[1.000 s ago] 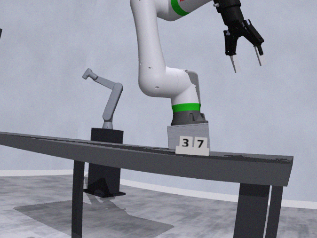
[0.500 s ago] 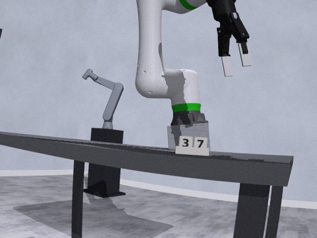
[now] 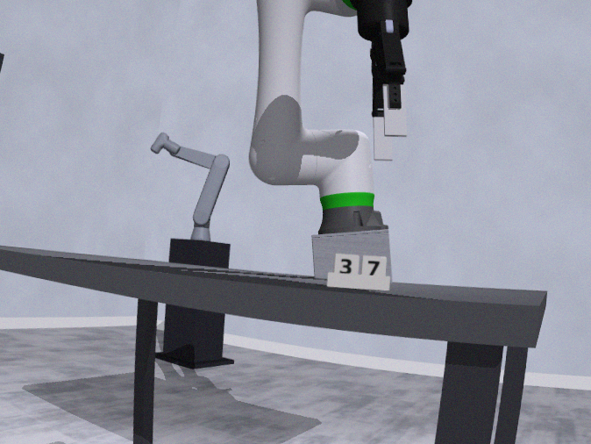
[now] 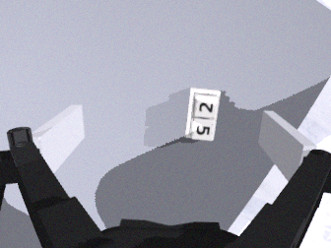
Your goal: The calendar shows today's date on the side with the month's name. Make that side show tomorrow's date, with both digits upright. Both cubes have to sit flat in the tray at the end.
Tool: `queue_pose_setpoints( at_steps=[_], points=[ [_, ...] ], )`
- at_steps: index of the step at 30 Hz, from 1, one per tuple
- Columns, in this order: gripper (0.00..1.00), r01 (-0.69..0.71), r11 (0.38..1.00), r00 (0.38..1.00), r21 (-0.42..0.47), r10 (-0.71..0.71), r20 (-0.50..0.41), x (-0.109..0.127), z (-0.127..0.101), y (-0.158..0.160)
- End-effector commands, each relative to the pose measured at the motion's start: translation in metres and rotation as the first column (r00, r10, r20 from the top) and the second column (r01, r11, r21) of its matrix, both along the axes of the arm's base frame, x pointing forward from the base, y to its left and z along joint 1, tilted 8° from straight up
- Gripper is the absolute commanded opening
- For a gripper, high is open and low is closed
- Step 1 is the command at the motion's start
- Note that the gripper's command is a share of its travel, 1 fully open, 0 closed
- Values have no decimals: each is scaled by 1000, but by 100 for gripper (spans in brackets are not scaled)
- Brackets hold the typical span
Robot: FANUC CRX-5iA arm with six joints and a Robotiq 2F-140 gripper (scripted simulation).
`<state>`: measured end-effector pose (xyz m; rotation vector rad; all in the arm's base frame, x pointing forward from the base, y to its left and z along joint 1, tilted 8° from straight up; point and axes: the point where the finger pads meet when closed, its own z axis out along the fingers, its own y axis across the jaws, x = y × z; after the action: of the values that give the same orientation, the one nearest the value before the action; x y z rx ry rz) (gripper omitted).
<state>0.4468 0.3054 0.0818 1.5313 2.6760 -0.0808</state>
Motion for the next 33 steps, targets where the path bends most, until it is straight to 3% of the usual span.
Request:
queue_pose_setpoints(
  at_steps=[1, 4, 23, 28, 33],
  points=[
    [100, 44, 998, 998, -34, -43, 38, 46, -17, -16],
    [100, 60, 997, 997, -47, -57, 52, 61, -23, -23],
    [100, 71, 996, 996, -47, -68, 54, 62, -24, -24],
    [100, 110, 993, 992, -44, -108, 59, 62, -24, -24],
    [100, 274, 961, 959, -28, -271, 77, 62, -26, -24]
  ],
)
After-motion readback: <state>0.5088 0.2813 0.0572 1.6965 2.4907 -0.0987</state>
